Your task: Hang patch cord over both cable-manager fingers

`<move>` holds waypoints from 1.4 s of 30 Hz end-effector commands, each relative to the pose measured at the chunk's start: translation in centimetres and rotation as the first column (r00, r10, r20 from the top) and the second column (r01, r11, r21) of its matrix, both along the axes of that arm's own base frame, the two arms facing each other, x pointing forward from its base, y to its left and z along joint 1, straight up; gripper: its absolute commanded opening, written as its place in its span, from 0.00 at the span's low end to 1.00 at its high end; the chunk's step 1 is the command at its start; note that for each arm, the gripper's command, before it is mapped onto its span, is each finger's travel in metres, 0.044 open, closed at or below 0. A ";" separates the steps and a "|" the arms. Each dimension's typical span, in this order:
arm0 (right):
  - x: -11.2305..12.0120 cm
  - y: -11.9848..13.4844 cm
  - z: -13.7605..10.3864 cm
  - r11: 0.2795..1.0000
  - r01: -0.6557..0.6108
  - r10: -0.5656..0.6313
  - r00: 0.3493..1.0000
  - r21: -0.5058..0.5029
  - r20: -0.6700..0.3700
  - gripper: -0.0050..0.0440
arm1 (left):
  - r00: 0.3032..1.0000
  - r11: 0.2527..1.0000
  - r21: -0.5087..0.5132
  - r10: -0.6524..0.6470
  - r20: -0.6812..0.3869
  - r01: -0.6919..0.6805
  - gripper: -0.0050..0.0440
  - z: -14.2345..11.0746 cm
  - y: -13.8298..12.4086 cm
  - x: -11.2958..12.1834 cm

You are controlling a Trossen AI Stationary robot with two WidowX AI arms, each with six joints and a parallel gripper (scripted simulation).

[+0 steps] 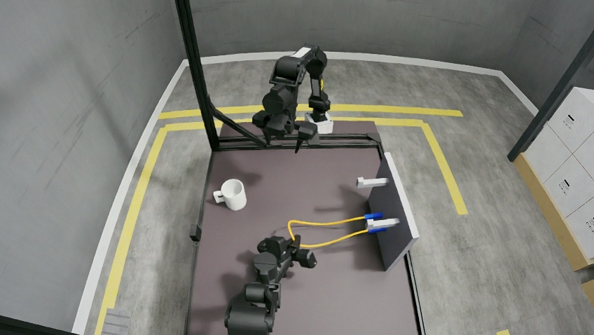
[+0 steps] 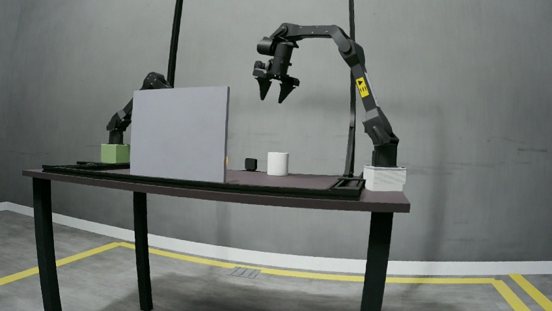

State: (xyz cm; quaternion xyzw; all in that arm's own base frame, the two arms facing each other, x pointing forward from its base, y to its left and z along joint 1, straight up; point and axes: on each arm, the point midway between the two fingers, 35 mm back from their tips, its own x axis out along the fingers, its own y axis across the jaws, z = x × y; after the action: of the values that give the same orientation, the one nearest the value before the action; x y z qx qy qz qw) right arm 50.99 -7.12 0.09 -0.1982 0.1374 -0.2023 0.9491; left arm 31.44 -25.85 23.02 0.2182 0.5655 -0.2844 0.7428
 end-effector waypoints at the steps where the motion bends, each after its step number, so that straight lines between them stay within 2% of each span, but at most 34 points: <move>1: 0.8 -0.2 1.8 1.000 0.001 -0.002 0.999 0.007 0.043 0.15 | 1.000 1.000 -0.012 -0.001 0.012 0.001 1.00 0.8 0.2 -0.4; 42: 2.3 -1.1 2.6 0.999 0.008 -0.010 0.999 0.032 0.039 0.15 | 1.000 1.000 -0.012 -0.001 0.012 0.001 1.00 0.8 0.2 -0.4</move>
State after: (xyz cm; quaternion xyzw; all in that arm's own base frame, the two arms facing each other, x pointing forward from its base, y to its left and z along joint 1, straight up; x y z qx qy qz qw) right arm 52.35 -7.98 0.60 -0.1870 0.1440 -0.2030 0.9503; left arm 31.43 -25.85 23.02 0.2182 0.5655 -0.2844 0.7428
